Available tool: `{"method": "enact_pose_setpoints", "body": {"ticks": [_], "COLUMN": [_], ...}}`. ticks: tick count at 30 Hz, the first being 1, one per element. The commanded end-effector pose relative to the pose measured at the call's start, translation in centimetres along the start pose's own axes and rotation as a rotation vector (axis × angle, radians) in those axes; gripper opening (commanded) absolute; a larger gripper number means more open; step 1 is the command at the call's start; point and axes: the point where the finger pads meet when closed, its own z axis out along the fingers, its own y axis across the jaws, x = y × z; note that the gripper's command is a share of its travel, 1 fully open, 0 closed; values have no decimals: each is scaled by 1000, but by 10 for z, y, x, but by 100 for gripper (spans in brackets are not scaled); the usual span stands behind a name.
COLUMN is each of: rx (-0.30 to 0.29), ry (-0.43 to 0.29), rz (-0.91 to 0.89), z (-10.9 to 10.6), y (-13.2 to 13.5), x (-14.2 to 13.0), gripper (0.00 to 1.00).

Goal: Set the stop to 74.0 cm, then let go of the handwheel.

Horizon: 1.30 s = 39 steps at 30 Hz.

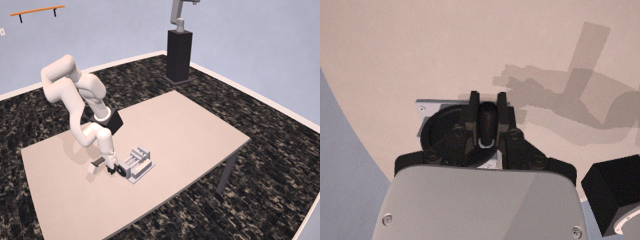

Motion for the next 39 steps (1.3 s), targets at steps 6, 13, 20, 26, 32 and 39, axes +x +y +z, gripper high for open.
{"method": "enact_pose_setpoints", "body": {"ticks": [6, 13, 20, 26, 32, 39], "rx": [3, 3, 3, 3, 3, 3], "ry": [2, 2, 1, 2, 1, 1], "rz": [-2, -2, -2, -2, -2, -2], "z": [-9, -13, -18, -18, -18, -16], "y": [-7, -13, -24, -32, -36, -42], "x": [0, 0, 0, 0, 0, 0], "gripper": [6, 6, 6, 6, 6, 6]}}
